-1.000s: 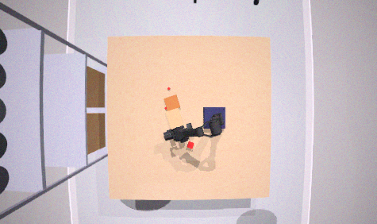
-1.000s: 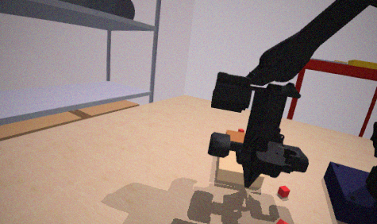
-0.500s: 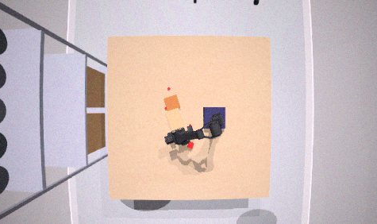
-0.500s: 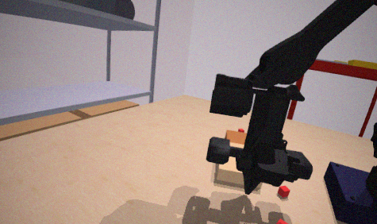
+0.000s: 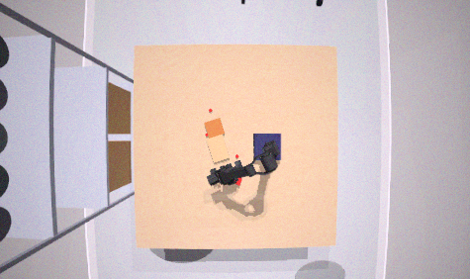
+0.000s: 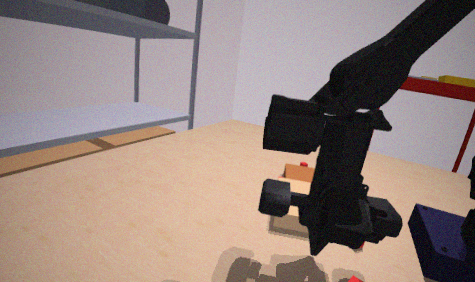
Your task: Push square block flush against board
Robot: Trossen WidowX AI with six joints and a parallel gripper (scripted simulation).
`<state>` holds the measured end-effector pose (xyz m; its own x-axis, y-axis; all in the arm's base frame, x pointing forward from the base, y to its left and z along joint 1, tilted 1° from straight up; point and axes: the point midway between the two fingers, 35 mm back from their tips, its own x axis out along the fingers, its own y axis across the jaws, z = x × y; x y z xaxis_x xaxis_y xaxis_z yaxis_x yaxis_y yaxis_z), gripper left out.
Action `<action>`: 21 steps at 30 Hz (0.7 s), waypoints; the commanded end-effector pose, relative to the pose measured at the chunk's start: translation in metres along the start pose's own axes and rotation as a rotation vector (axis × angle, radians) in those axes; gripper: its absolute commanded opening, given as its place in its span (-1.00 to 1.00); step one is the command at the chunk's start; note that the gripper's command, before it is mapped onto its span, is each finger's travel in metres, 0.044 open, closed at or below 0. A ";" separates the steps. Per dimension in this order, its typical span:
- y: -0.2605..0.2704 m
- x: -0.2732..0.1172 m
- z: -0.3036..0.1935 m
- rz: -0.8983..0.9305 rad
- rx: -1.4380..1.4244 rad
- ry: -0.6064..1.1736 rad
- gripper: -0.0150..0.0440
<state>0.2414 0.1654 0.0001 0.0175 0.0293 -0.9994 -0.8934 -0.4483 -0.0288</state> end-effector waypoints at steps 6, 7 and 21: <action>0.000 -0.055 -0.001 0.000 0.004 0.005 -0.49; 0.000 -0.055 -0.001 0.000 0.004 0.005 -0.49; -0.023 -0.052 -0.019 -0.031 0.212 -0.006 -0.49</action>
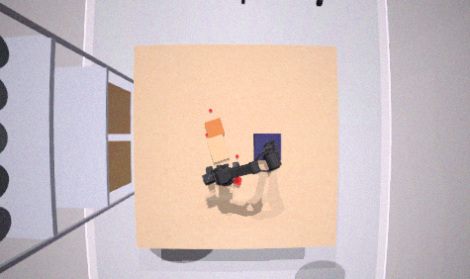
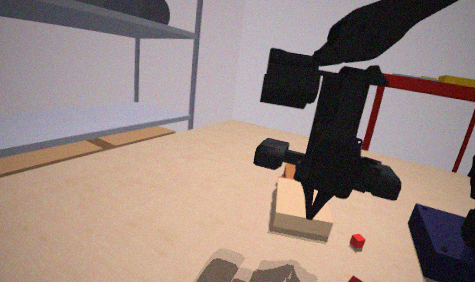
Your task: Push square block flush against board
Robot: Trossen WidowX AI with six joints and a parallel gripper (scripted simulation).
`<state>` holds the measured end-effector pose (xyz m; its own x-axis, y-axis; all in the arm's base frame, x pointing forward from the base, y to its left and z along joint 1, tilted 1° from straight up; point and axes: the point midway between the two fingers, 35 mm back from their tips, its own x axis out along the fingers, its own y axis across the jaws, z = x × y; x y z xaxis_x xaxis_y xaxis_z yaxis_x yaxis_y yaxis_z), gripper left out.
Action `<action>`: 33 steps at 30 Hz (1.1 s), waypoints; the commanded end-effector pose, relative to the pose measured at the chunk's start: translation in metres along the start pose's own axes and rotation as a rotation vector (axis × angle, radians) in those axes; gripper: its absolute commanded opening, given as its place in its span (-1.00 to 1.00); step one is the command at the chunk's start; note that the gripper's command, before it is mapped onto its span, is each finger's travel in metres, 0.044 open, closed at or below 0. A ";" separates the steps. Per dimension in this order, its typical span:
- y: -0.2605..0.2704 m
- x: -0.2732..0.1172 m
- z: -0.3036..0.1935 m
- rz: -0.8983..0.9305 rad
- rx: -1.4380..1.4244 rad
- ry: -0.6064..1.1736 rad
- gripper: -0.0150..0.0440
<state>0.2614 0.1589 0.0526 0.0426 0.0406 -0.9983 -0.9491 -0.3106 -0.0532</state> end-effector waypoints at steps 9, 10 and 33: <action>-0.034 -0.002 -0.028 0.001 0.368 0.003 -0.49; -0.037 -0.002 -0.031 0.002 0.403 0.004 -0.49; -0.091 -0.003 -0.111 0.005 1.187 0.026 -0.49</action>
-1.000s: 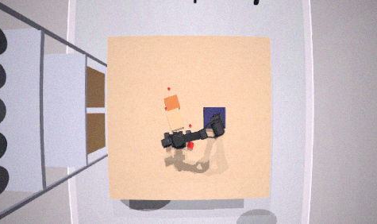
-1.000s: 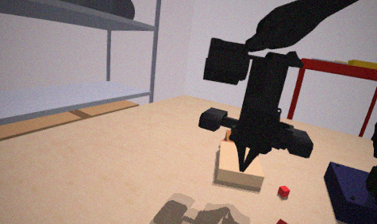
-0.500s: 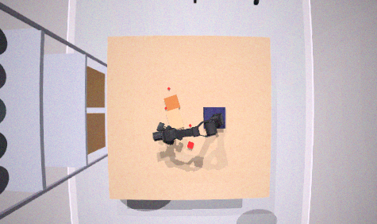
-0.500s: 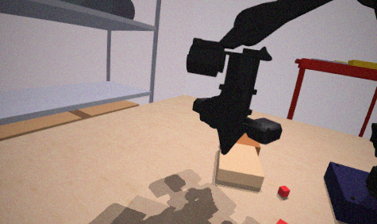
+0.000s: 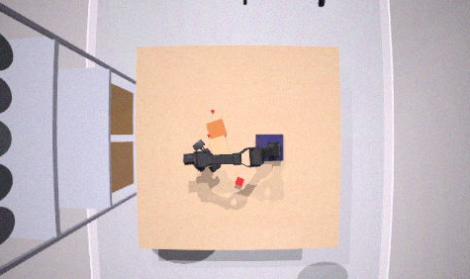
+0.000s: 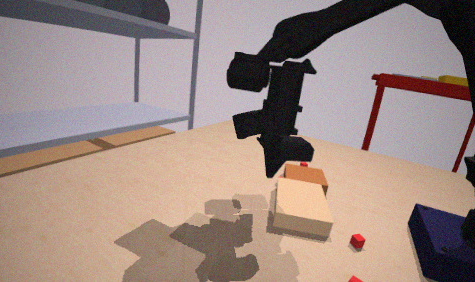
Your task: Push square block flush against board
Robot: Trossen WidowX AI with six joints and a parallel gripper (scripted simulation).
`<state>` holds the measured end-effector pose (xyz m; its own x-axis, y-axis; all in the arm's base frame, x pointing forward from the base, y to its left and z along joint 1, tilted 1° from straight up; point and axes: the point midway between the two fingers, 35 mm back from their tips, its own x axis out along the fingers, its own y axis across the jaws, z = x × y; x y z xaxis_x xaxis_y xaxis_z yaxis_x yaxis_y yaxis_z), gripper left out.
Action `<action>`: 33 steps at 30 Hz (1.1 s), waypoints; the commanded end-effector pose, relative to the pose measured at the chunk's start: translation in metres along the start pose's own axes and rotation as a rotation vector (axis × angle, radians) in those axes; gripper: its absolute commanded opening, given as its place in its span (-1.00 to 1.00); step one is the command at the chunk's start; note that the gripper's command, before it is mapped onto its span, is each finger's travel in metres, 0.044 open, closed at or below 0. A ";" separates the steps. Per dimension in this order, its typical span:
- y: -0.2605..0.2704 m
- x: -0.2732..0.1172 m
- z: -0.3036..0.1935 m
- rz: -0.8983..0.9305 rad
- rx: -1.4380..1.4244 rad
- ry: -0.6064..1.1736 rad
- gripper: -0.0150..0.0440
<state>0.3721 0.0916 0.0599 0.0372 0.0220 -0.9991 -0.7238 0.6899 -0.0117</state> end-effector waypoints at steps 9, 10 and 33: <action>-0.017 0.030 0.000 0.001 0.132 0.007 -0.49; -0.017 0.045 0.000 0.002 0.132 0.007 -0.49; -0.014 0.056 -0.023 0.002 0.132 0.009 -0.49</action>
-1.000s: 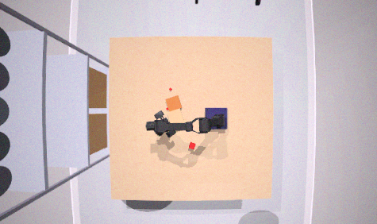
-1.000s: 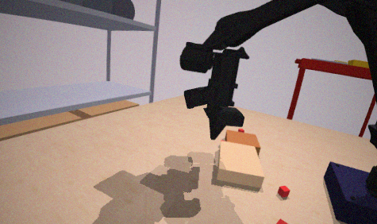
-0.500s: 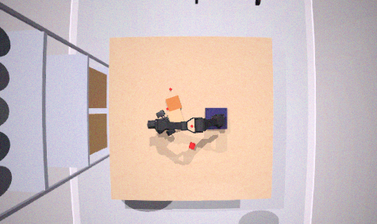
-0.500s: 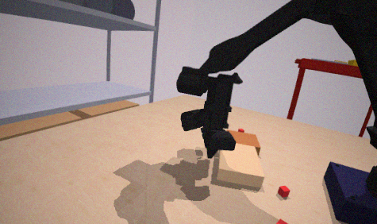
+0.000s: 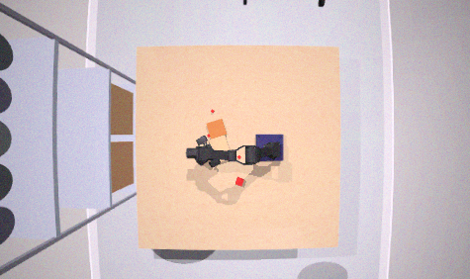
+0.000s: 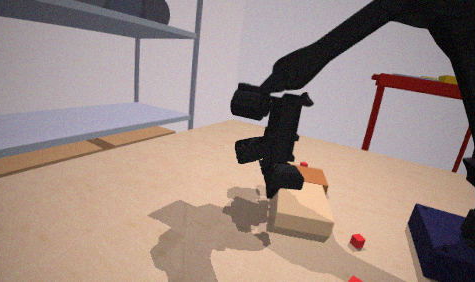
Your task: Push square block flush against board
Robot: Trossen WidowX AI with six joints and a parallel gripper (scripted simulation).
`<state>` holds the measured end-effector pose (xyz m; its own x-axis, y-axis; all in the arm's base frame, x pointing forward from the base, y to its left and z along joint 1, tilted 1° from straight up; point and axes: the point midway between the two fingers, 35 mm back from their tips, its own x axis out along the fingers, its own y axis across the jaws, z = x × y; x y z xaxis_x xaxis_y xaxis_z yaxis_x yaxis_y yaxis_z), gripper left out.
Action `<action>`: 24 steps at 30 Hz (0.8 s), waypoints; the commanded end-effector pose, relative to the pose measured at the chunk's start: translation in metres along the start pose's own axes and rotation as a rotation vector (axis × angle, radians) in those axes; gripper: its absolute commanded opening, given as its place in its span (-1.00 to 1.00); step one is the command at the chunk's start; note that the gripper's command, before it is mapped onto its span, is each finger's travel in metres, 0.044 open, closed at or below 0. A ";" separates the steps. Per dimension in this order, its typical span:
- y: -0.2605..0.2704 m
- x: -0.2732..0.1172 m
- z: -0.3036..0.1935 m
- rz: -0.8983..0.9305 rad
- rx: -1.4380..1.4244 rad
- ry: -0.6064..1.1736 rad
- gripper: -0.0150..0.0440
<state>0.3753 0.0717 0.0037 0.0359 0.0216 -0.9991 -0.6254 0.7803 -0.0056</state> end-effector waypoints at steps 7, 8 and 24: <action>0.000 0.001 -0.020 0.000 -0.002 0.009 -0.49; 0.000 0.001 -0.022 0.000 -0.002 0.009 -0.49; -0.001 0.000 -0.016 0.000 -0.002 0.009 -0.49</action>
<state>0.3608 0.0591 0.0063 0.0411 0.0229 -0.9989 -0.6283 0.7779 -0.0080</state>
